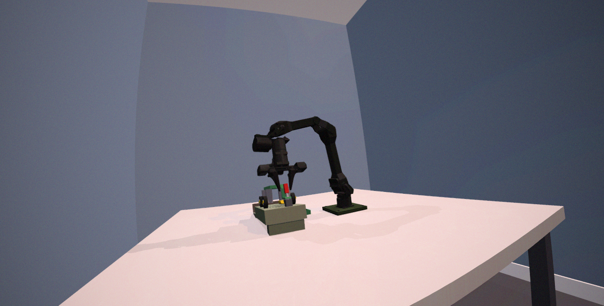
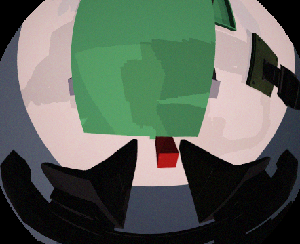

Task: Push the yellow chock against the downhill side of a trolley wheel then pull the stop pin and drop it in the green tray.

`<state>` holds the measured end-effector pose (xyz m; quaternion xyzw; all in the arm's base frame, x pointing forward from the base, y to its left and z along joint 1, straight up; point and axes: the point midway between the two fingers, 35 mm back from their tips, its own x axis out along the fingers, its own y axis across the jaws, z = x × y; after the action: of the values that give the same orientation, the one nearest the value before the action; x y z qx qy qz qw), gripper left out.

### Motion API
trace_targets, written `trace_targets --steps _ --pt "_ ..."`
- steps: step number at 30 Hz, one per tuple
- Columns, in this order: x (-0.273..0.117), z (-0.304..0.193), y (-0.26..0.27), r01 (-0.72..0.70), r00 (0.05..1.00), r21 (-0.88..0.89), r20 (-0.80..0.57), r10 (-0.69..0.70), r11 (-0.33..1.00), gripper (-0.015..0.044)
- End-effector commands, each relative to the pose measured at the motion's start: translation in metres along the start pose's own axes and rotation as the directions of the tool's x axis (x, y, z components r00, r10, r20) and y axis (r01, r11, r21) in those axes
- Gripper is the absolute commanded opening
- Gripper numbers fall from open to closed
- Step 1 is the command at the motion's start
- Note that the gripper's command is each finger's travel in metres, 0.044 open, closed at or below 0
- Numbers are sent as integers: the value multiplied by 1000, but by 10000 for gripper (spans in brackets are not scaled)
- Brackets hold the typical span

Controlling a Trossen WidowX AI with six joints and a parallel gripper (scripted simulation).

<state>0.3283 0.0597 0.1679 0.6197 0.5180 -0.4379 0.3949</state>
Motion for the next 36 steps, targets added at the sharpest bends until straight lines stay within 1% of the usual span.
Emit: trace_targets --steps 1,11,15,24,25,36 --pt "8 1 -3 10 1000 8 0 -10 1000 190" --pt "15 1 -4 10 1000 8 0 -10 1000 190" --pt "12 0 -2 2 1000 0 -1 -2 1000 85" --pt "12 0 -2 2 1000 0 -1 -2 1000 25" --pt "12 0 -2 3 1000 0 -1 -3 1000 0" --pt "4 -1 -4 10 1000 7 0 -10 1000 0"
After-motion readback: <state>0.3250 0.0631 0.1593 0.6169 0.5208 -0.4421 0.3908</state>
